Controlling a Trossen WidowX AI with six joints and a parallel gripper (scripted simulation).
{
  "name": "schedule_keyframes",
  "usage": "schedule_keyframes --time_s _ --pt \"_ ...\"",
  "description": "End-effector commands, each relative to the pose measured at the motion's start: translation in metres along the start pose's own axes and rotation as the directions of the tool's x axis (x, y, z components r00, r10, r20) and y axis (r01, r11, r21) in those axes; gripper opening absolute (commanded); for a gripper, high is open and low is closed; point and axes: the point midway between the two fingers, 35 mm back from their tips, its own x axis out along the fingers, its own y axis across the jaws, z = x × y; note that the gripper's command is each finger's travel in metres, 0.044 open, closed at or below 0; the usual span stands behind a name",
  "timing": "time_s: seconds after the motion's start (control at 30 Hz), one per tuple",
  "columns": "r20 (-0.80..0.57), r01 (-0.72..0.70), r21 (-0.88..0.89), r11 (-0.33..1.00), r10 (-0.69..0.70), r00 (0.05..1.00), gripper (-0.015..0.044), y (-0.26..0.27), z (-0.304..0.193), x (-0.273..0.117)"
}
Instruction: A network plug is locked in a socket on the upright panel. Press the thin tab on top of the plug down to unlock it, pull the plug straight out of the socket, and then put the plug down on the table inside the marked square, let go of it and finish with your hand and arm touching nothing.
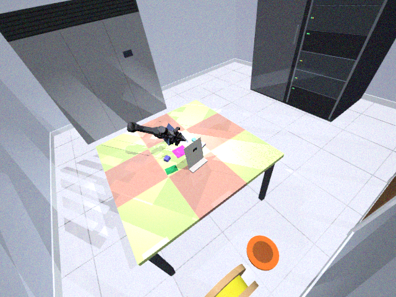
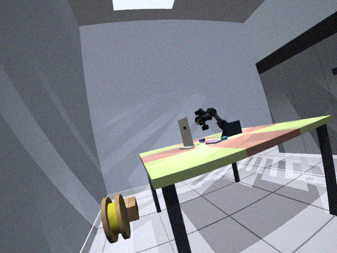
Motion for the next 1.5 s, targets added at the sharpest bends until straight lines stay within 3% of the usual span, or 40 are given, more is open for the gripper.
schedule_keyframes --time_s 0.0,0.87,1.23,1.47 --pt "-0.009 0.071 0.017 0.997 -0.071 0.997 0.0 -0.01 -0.003 -0.001" --pt "-0.002 0.528 0.007 0.849 -0.528 0.849 0.0 -0.081 -0.018 -0.041" --pt "0.061 0.658 -0.021 0.752 -0.656 0.752 0.0 -0.1 -0.011 -0.067" --pt "0.064 0.665 -0.021 0.746 -0.663 0.746 0.0 -0.106 -0.01 -0.067"
